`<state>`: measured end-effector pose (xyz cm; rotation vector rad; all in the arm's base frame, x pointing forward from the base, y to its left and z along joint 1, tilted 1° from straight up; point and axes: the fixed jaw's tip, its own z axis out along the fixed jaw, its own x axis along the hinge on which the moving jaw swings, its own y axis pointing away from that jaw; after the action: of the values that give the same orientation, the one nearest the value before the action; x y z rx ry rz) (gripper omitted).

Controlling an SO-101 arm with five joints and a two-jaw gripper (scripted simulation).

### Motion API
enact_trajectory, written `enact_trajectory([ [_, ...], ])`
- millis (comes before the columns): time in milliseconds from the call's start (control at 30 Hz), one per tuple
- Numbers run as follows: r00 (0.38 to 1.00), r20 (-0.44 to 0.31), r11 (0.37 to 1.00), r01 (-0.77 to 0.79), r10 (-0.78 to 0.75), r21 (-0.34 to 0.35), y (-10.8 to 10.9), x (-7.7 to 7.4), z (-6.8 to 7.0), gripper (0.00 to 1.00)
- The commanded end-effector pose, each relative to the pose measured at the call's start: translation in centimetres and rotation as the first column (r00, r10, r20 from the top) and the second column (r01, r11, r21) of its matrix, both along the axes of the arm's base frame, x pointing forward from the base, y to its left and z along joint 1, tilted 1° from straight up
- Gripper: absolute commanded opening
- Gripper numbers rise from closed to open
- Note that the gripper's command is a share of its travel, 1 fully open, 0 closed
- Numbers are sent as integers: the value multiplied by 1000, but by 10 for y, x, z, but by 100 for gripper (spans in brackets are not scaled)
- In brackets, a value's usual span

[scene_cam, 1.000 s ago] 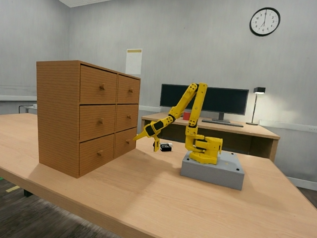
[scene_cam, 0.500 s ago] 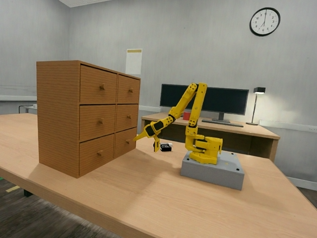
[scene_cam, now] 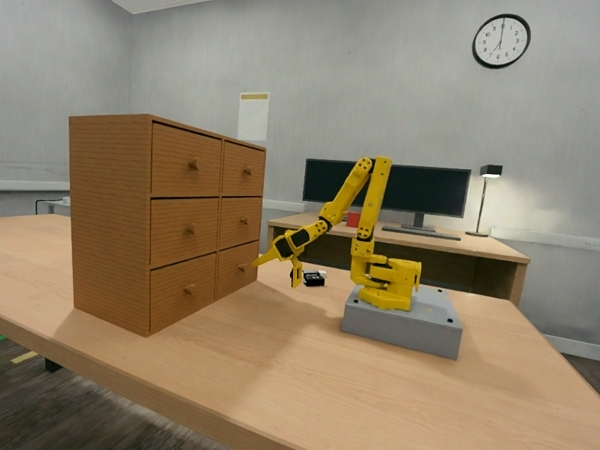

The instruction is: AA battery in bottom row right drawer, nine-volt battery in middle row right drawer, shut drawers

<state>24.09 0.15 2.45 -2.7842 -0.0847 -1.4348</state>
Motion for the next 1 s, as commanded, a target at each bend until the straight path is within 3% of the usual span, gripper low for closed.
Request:
enact_trajectory([
  [0,1000,2,1000,5,-5,-3,-2,1,0,21],
  [300,1000,2,1000,5,-5,-3,-2,1,0,21],
  [500,1000,2,1000,4,-4,-2,-1,18,-8,21],
  [867,1000,2,1000,4,-4,-2,-1,18,-8,21],
  [967,1000,2,1000,3,-3,-2,0,26,-13,21],
])
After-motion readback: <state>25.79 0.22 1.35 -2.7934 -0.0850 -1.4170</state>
